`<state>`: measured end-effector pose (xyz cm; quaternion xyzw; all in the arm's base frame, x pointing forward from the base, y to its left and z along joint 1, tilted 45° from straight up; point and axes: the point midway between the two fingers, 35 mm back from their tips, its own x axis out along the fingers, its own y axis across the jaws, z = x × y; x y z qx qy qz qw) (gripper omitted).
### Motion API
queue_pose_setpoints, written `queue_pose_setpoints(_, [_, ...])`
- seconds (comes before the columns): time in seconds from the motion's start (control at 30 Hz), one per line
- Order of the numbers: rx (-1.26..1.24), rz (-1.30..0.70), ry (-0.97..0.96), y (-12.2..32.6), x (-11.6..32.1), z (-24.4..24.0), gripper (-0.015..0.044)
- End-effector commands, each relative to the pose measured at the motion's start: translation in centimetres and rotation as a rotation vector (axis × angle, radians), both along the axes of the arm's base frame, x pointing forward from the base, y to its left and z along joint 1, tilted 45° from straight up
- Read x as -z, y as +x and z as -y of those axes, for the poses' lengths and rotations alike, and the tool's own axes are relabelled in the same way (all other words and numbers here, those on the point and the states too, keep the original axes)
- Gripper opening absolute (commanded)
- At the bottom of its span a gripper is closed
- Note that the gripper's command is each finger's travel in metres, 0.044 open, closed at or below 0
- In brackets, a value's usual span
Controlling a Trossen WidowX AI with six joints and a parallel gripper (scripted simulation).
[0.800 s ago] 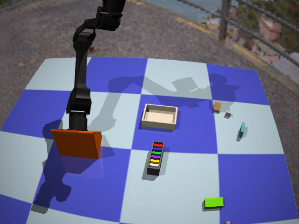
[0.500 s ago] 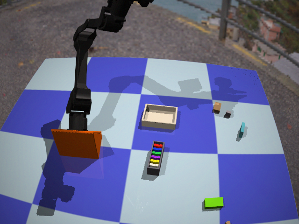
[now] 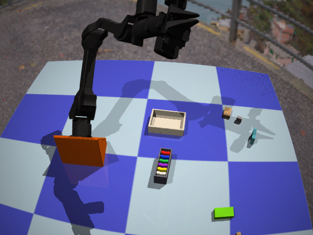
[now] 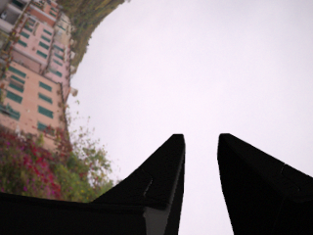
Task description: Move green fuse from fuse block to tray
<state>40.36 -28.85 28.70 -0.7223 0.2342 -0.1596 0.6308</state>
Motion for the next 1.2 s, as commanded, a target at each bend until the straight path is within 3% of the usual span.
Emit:
queue_pose_setpoints(0.0, [-0.082, -0.103, 0.245, 2.0, 5.8, -2.1, 0.0066])
queue_pose_setpoints(0.23, [-0.139, -0.325, 0.728, 2.8, 15.9, -7.8, 0.0066])
queue_pose_setpoints(0.47, [-0.05, -0.599, 1.232, 0.2, 24.1, -15.1, 0.0066])
queue_pose_setpoints(0.8, [0.51, -1.102, 1.907, -8.0, 30.1, -26.0, 0.0066])
queue_pose_setpoints(0.9, [0.722, -1.216, 2.01, -9.9, 30.2, -28.1, 0.0066])
queue_pose_setpoints(1.17, [0.738, -1.224, 2.016, -10.0, 30.2, -28.2, 0.0066])
